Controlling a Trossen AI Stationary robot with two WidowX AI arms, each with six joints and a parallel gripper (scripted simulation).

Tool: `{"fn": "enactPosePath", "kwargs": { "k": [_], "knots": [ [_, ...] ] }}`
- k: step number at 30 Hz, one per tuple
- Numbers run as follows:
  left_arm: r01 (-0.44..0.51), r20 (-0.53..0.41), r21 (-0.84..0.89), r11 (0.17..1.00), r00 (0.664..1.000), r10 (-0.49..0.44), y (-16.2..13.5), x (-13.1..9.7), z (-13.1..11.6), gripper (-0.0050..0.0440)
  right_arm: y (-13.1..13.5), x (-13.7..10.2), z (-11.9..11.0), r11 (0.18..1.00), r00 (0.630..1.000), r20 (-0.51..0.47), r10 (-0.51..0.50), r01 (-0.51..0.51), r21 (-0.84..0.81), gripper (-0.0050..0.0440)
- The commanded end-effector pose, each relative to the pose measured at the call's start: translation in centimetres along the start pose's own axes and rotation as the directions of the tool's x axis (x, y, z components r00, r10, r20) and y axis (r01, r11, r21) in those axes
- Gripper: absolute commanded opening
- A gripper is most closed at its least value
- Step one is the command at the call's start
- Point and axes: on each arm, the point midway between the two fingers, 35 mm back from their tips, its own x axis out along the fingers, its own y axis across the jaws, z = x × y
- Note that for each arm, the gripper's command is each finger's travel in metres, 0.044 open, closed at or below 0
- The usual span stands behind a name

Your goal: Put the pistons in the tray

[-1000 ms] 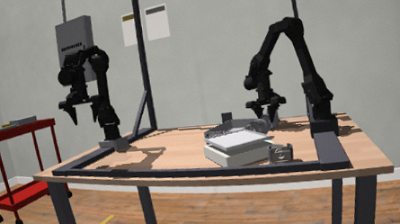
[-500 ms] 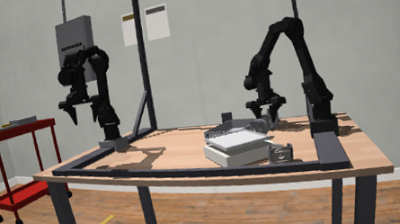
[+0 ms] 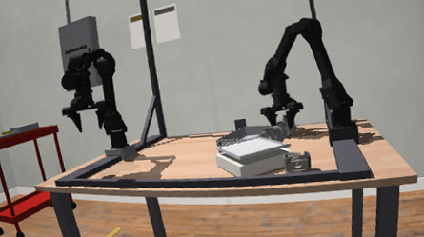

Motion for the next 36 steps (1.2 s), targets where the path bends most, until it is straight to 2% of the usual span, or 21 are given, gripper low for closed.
{"fn": "enactPosePath", "kwargs": {
  "k": [1,36],
  "knots": [
    [-0.027,0.0,-0.006,1.0,1.0,0.027,0.4,-0.7,-0.2,0.0378,0.0,-0.8,0.5,1.0,0.999,0.032,0.002,-0.003,0.001,0.04],
    [-0.048,0.006,-0.011,0.999,0.999,0.048,0.6,-6.5,-0.2,0.0378,0.0,-0.8,0.5,1.0,0.999,0.032,0.002,-0.003,0.001,0.04]
  ]
}}
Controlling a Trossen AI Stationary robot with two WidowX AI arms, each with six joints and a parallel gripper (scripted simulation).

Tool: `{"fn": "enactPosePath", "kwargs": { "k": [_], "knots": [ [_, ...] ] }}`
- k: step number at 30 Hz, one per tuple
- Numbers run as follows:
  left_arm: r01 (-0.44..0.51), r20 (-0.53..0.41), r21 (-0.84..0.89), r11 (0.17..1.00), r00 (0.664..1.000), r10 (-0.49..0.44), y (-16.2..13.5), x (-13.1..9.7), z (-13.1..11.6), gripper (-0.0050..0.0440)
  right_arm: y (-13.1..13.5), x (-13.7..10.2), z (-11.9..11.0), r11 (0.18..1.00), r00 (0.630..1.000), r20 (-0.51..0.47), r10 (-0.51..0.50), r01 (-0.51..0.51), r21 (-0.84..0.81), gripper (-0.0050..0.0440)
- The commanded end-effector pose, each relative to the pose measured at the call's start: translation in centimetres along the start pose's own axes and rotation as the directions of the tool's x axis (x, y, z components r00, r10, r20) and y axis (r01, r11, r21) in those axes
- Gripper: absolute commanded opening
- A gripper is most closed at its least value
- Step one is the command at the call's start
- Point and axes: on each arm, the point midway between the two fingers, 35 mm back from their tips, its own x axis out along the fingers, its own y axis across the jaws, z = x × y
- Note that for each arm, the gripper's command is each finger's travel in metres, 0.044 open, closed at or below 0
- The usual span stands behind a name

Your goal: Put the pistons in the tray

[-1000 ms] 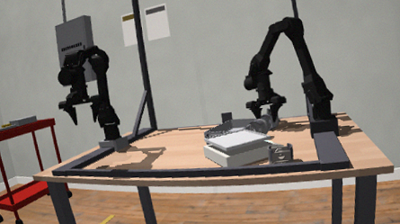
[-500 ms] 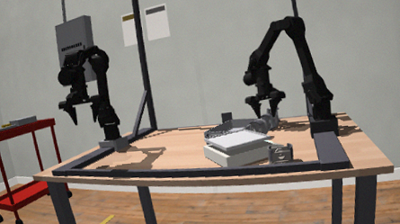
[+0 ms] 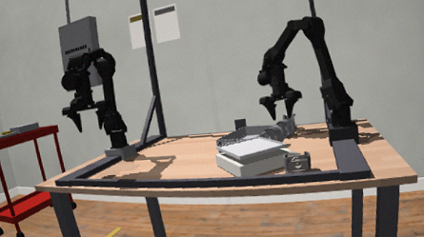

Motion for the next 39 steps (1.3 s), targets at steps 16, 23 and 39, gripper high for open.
{"fn": "enactPosePath", "kwargs": {
  "k": [16,23,39],
  "knots": [
    [-0.058,0.014,-0.019,0.998,0.998,0.059,0.4,-4.7,-0.3,0.0378,0.0,-0.8,0.5,1.0,0.999,0.032,0.002,-0.003,0.001,0.04],
    [-0.059,0.014,-0.017,0.998,0.998,0.059,0.0,-7.2,-0.8,0.0378,0.0,-0.8,0.5,1.0,0.999,0.032,0.002,-0.003,0.001,0.04],
    [-0.034,0.03,-0.105,0.994,0.999,0.037,-0.5,-10.0,-1.5,0.0378,0.0,-0.8,0.5,1.0,0.999,0.032,0.002,-0.003,0.001,0.04]
  ]
}}
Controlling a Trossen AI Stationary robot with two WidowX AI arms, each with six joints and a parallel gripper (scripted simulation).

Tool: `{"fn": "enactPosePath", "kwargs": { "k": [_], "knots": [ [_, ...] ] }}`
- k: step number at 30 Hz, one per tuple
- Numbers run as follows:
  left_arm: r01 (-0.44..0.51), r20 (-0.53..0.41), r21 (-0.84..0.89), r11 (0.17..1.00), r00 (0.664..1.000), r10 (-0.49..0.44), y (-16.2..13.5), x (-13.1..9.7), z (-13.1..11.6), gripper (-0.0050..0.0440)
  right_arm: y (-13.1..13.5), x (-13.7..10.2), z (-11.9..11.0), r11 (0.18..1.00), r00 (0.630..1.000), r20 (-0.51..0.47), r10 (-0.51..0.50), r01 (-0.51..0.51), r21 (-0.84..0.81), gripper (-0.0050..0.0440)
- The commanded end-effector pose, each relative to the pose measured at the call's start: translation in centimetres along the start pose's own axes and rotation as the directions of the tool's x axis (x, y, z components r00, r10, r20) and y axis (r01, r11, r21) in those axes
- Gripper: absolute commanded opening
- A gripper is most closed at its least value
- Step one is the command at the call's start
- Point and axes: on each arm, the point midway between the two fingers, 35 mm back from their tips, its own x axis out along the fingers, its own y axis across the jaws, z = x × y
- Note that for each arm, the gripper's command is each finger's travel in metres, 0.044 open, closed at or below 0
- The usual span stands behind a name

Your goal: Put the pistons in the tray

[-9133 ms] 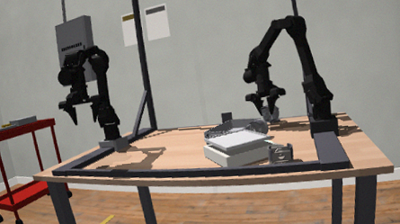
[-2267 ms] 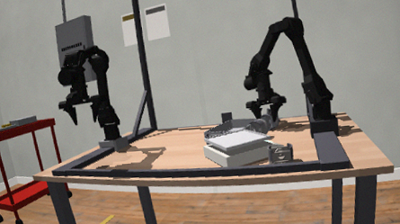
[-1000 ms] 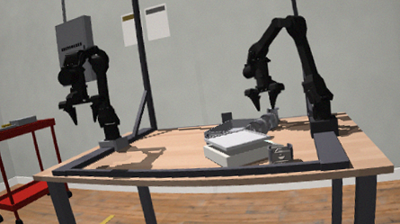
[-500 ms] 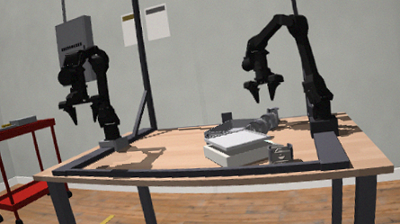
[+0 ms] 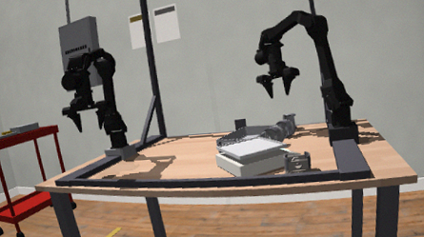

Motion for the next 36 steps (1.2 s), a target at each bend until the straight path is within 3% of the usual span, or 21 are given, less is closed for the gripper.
{"fn": "enactPosePath", "kwargs": {
  "k": [1,16,36],
  "knots": [
    [-0.031,0.023,-0.094,0.995,0.999,0.034,0.32,-1.13,-0.26,0.0378,-0.02,-0.83,0.48,1.0,0.999,0.032,0.002,-0.003,0.001,0.04],
    [0.002,0.079,-0.421,0.907,0.996,0.034,-0.11,-0.97,-0.31,0.0378,-0.02,-0.83,0.48,1.0,0.999,0.032,0.002,-0.003,0.001,0.04],
    [0.076,0.149,-0.783,0.618,0.986,0.068,-0.1,-0.97,-0.31,0.0378,-0.02,-0.83,0.48,1.0,0.999,0.032,0.002,-0.003,0.001,0.04]
  ]
}}
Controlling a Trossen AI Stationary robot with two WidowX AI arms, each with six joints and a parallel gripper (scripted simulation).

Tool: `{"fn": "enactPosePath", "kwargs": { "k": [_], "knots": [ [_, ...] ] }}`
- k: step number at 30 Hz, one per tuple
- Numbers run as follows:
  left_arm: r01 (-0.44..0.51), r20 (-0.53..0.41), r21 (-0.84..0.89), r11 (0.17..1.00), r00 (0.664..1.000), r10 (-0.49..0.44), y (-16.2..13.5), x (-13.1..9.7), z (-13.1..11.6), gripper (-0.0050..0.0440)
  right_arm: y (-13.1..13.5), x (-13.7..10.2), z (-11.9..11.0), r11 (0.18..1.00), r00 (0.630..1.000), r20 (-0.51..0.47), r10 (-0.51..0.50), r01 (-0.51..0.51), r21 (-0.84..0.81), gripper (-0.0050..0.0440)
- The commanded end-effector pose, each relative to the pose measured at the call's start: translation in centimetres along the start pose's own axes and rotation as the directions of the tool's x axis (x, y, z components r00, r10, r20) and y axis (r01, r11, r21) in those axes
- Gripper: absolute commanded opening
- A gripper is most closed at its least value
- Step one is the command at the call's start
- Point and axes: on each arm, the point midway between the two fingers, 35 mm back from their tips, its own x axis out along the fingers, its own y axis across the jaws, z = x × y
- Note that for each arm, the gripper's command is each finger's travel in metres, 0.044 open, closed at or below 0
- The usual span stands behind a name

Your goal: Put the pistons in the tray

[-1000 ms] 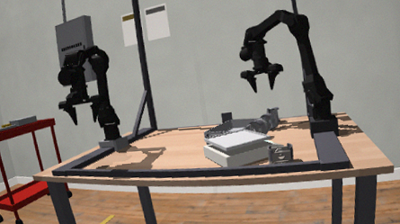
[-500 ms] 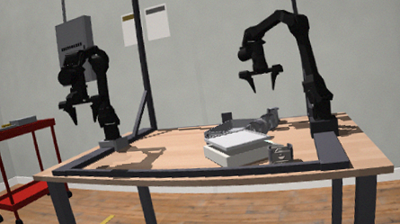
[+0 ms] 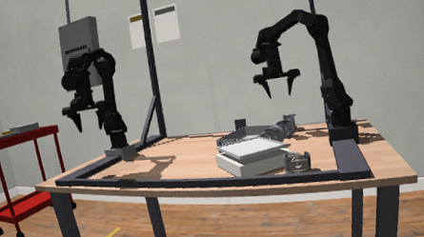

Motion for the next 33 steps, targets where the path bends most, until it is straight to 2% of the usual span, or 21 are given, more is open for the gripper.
{"fn": "enactPosePath", "kwargs": {
  "k": [1,10,13,24,33],
  "knots": [
    [-0.019,0.057,-0.114,0.993,0.998,0.026,0.08,-1.14,-0.12,0.0378,-0.02,-0.83,0.48,1.0,0.999,0.032,0.002,-0.003,0.001,0.04],
    [0.008,0.096,-0.342,0.94,0.995,0.026,0.08,-1.13,-0.12,0.0378,-0.02,-0.83,0.48,1.0,0.999,0.032,0.002,-0.003,0.001,0.04],
    [0.011,0.1,-0.365,0.931,0.995,0.027,0.04,-1.13,-0.09,0.0378,-0.02,-0.83,0.48,1.0,0.999,0.032,0.002,-0.003,0.001,0.04],
    [0.059,0.148,-0.621,0.782,0.988,0.043,0.08,-1.11,-0.1,0.0378,-0.02,-0.83,0.48,1.0,0.999,0.032,0.002,-0.003,0.001,0.04],
    [0.059,0.156,-0.633,0.772,0.986,0.053,0.16,-1.22,-0.01,0.0378,-0.02,-0.83,0.48,1.0,0.999,0.032,0.002,-0.003,0.001,0.04]
  ]
}}
